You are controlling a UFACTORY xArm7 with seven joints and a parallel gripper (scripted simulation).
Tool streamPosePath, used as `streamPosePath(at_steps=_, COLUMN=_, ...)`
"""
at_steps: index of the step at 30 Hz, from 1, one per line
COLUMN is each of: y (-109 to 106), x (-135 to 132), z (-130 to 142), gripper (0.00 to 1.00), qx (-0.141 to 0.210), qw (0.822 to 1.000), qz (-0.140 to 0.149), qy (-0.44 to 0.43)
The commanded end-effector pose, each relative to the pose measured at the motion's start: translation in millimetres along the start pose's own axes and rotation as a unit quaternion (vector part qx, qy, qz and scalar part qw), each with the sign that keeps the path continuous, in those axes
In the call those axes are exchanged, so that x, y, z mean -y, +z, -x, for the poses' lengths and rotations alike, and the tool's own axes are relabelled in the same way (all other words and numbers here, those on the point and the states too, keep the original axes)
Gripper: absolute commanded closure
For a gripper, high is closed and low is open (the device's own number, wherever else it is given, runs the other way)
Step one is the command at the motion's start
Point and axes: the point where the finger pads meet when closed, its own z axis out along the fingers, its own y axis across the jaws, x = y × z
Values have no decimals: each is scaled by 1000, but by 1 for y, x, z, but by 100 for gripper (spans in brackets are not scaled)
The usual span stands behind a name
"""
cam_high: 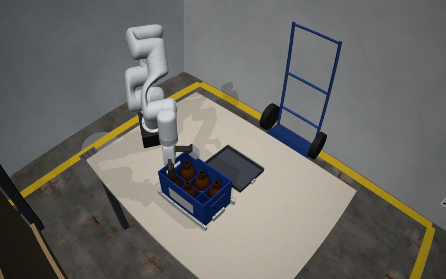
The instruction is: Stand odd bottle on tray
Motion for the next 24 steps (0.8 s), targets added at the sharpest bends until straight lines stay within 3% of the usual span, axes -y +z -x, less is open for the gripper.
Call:
streamPosePath(at_steps=1, y=3, x=-2, z=-1, gripper=35, qx=-1, qw=1000, qz=2, qy=0)
streamPosePath(at_steps=24, y=13, x=-2, z=-1, gripper=35, qx=-1, qw=1000, qz=2, qy=0)
